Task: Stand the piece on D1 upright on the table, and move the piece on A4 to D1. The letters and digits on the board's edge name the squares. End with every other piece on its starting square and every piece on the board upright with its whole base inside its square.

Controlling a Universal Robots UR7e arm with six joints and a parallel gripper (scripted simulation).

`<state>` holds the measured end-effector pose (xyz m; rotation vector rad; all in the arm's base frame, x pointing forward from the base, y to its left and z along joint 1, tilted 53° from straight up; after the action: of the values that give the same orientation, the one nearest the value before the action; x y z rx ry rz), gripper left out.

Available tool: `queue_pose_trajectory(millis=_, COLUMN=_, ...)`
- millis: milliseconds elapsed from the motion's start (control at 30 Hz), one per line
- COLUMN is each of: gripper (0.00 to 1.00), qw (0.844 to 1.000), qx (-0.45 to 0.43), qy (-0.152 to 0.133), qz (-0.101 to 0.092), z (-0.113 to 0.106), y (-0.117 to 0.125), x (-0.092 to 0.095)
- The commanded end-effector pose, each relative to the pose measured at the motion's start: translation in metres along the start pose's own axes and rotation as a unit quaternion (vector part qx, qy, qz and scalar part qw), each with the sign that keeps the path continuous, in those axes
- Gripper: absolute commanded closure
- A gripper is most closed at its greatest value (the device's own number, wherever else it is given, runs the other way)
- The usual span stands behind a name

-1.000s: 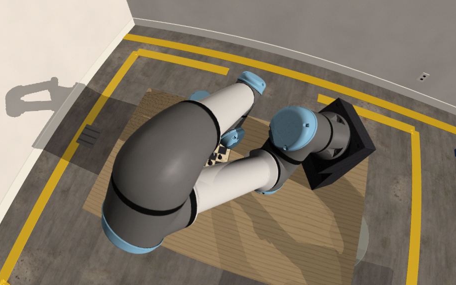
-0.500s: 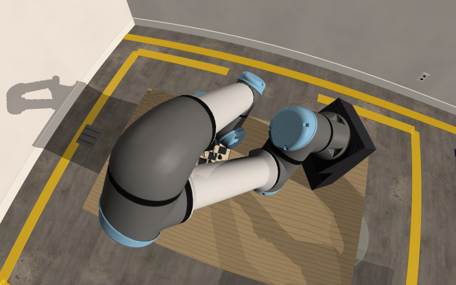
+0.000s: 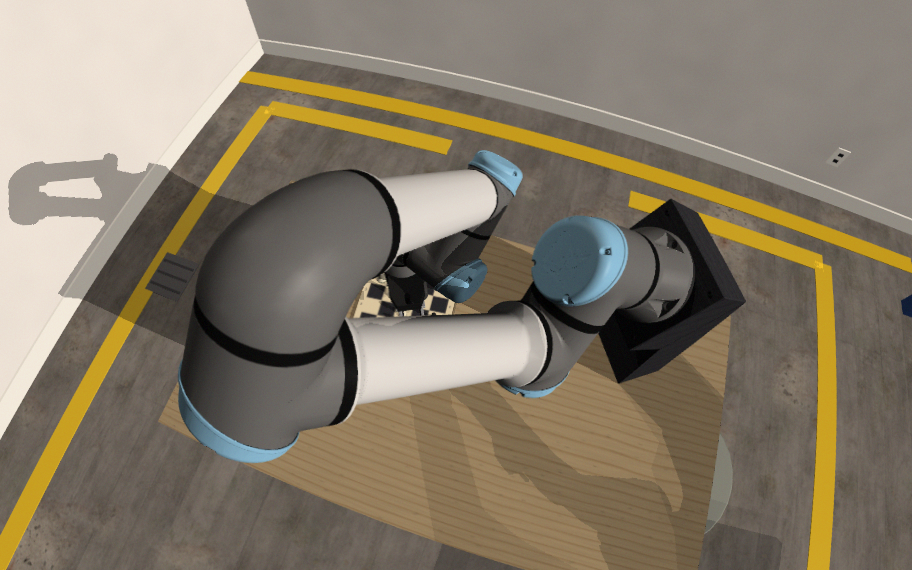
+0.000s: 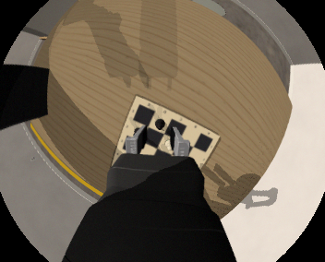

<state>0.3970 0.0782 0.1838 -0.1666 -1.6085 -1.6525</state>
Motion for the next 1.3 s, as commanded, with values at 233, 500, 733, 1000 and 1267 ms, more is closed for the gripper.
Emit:
queue_pose_trajectory(millis=233, gripper=0.27, qw=1.000, qx=0.000, qy=-0.001, qz=-0.001, z=0.000, y=0.000, x=-0.017)
queue_pose_trajectory(millis=500, gripper=0.27, qw=1.000, qx=0.000, qy=-0.001, qz=-0.001, z=0.000, y=0.000, x=-0.027)
queue_pose_trajectory(millis=733, gripper=0.27, qw=1.000, qx=0.000, qy=-0.001, qz=-0.001, z=0.000, y=0.000, x=-0.030)
queue_pose_trajectory(millis=1000, gripper=0.27, qw=1.000, qx=0.000, qy=-0.001, qz=-0.001, z=0.000, y=0.000, x=-0.032)
queue_pose_trajectory(millis=1267, gripper=0.27, qw=1.000, qx=0.000, qy=-0.001, qz=-0.001, z=0.000, y=0.000, x=-0.032)
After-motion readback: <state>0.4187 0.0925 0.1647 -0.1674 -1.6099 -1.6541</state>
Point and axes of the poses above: the point where the finger pads meet when closed, its own x axis back along the fingers, its own y axis across the jaws, z = x × y, the point moved 8 cm from there along x, back along the fingers, and after that the axes turned 7 degrees about -x, right-handed, at the moved point
